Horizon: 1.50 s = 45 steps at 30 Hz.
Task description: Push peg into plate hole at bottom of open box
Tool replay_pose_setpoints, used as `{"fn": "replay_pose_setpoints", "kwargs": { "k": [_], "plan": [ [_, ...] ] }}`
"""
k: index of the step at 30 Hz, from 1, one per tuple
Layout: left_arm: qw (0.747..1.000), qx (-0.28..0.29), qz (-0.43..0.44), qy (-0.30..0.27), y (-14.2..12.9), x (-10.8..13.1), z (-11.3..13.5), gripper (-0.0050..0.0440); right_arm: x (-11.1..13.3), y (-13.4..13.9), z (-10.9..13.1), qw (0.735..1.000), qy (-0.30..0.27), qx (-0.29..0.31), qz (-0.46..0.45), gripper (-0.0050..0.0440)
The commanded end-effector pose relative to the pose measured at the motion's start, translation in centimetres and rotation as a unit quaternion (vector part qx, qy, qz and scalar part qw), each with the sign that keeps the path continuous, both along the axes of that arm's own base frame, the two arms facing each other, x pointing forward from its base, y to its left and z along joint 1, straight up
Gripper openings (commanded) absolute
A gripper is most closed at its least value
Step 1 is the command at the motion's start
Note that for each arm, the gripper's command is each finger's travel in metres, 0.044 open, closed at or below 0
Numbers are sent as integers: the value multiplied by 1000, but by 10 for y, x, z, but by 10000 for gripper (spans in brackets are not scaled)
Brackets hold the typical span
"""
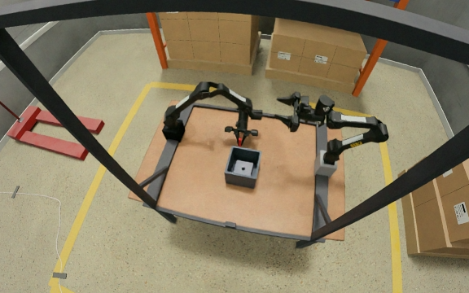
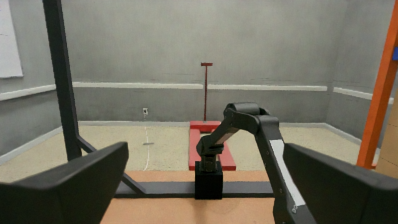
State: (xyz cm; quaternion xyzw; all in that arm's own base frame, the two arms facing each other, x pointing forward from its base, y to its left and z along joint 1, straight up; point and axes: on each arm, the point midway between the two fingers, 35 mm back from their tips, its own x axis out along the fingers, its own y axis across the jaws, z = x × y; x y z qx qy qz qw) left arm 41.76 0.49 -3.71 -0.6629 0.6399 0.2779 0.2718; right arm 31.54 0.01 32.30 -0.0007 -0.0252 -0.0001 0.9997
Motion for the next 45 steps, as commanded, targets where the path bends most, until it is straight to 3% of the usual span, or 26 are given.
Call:
{"fn": "replay_pose_setpoints", "kwargs": {
  "k": [1, 35, 36, 45],
  "plan": [
    [1000, 0, 3, 3, 1, -1, -6, 65, -1, -1, 11, 1000, -13, 1, -1, 440],
    [1000, 2, 3, -1, 1, 0, -26, 65, -1, -1, 11, 1000, -13, 1, -1, 440],
    [1000, 4, 4, -10, 2, 3, -16, 127, -1, -1, 11, 1000, -13, 1, -1, 440],
    [1000, 4, 4, -10, 2, 4, -16, 127, -1, -1, 11, 1000, -13, 1, -1, 440]
  ]
}}
